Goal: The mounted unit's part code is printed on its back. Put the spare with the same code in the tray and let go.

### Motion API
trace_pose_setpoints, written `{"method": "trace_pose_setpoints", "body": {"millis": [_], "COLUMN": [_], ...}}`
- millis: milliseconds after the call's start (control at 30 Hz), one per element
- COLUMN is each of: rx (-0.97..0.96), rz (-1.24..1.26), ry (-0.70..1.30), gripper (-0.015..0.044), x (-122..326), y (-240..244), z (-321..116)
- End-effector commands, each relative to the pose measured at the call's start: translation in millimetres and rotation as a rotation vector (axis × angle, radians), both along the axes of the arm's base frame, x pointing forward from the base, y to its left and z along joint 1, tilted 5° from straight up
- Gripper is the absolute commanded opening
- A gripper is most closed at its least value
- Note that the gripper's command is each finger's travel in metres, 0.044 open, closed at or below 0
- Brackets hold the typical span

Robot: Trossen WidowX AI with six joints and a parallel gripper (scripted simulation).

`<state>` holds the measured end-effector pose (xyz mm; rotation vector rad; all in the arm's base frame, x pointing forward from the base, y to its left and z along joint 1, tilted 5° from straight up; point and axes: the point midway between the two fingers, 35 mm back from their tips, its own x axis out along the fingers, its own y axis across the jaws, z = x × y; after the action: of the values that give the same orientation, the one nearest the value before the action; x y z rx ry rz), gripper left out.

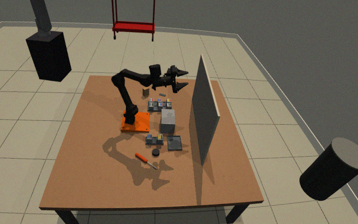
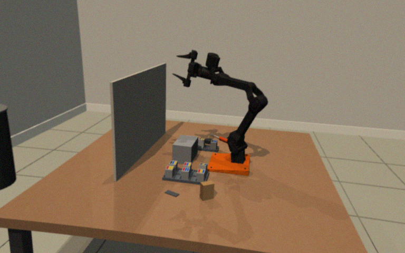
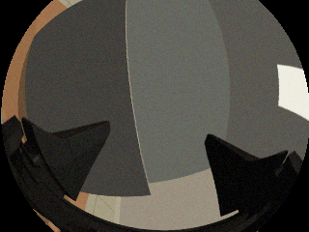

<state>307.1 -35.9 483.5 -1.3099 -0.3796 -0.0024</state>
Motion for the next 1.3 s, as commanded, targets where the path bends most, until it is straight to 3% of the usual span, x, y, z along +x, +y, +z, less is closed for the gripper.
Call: {"method": "trace_pose_setpoints", "body": {"millis": [0,433,867,967,1267], "rx": [0.382,0.843,1.037,1.032,1.032], "rz": [0.002,-0.196,-0.753,-0.86,-0.86], "ry": [0.389,1.02,1.555,1.606,1.606], "gripper": [0.044,0.044,0.044,0.044,0.044], "x": [59,91,49,39,39], "y": [0,32,70,74,74], "z": [-51,-150,-231,-237,-237]}}
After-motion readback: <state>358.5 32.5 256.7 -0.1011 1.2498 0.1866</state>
